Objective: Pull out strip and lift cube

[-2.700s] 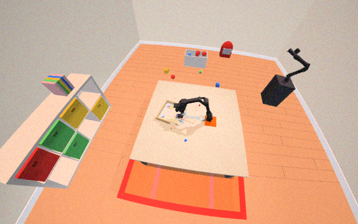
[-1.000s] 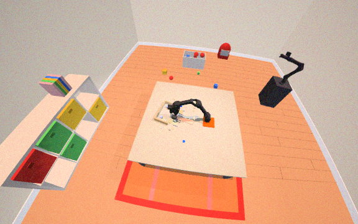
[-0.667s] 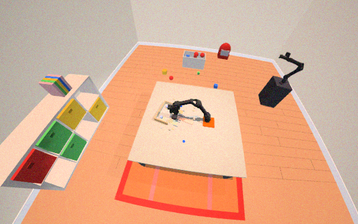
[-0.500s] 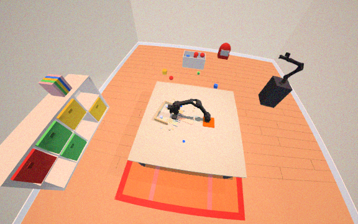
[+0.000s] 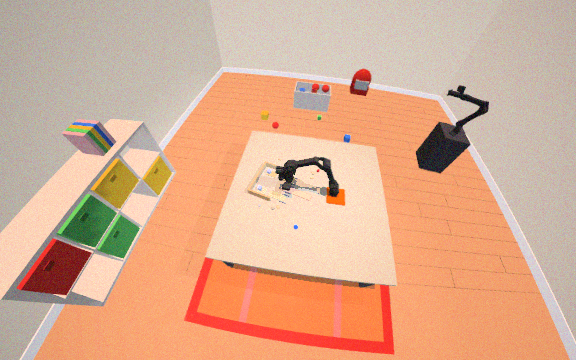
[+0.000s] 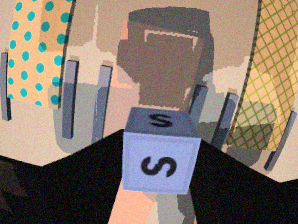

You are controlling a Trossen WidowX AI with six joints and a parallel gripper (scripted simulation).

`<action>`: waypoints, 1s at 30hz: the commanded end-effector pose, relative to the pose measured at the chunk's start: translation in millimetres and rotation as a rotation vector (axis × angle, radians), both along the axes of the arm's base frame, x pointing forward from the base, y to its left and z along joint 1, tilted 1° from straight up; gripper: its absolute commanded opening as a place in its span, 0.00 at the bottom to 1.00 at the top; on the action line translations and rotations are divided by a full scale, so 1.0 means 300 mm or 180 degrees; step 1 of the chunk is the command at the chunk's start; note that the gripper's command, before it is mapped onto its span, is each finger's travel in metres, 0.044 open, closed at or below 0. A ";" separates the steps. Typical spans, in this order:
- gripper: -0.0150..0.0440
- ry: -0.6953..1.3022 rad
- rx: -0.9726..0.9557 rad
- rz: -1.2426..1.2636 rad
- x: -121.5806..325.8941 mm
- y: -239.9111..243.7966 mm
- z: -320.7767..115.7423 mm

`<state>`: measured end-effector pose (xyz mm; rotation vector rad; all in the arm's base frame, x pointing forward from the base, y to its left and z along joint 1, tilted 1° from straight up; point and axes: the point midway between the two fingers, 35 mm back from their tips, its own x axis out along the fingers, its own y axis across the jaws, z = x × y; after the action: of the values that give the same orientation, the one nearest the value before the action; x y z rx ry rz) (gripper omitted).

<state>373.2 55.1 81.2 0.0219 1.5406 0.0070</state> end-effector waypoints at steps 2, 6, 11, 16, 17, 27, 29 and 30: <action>0.25 0.0010 -0.0001 0.0011 -0.050 -0.008 0.025; 0.25 0.0011 -0.0002 0.0011 -0.067 -0.011 0.026; 0.25 0.0017 -0.0002 0.0011 -0.126 -0.020 0.026; 0.25 0.0022 -0.0003 0.0011 -0.186 -0.029 0.023; 0.25 0.0023 -0.0003 0.0011 -0.199 -0.031 0.021; 0.25 0.0027 -0.0004 0.0011 -0.240 -0.038 0.076; 0.25 0.0027 -0.0004 0.0011 -0.242 -0.038 0.111; 0.25 0.0027 -0.0004 0.0011 -0.243 -0.039 0.125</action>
<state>299.8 43.7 101.4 0.0187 1.5654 0.0045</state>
